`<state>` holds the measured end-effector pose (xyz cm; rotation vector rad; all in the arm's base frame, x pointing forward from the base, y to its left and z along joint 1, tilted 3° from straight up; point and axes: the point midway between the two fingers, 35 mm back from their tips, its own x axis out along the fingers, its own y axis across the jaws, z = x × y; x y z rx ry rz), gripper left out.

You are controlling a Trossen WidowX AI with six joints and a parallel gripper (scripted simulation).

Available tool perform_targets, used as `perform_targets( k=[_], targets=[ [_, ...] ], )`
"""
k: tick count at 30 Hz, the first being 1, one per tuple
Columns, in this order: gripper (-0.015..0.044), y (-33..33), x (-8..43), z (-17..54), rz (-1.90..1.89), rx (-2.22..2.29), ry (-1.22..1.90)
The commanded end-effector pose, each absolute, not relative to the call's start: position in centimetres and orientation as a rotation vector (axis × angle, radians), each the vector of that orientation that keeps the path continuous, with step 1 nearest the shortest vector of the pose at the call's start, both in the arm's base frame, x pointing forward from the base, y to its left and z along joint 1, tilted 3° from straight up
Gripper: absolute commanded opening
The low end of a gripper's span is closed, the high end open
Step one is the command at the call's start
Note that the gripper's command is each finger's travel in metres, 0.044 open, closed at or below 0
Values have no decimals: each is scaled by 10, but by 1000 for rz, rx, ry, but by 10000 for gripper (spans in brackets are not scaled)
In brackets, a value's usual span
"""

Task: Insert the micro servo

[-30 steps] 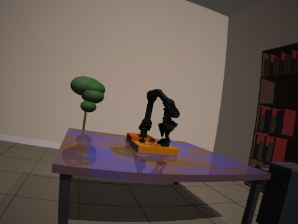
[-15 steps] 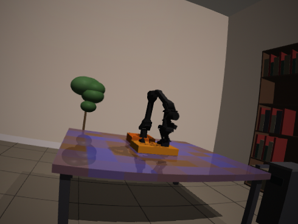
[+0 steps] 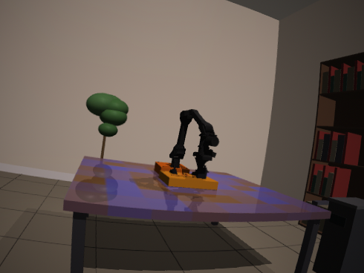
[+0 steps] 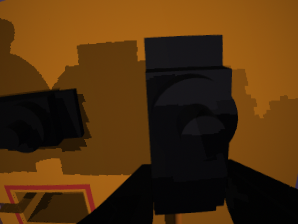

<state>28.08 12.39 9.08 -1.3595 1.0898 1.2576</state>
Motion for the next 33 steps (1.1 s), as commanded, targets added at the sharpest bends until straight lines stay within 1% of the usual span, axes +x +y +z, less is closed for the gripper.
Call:
perform_targets(
  k=[1, 5, 16, 29, 33],
  targets=[
    [0, 125, 281, 103, 1259, -1360, 1077],
    [0, 123, 275, 117, 1259, -1360, 1077],
    [0, 126, 274, 117, 1259, -1360, 1077],
    [0, 69, 285, 118, 1256, -1365, 1081],
    [0, 66, 286, 118, 1244, -1352, 1090]
  ],
)
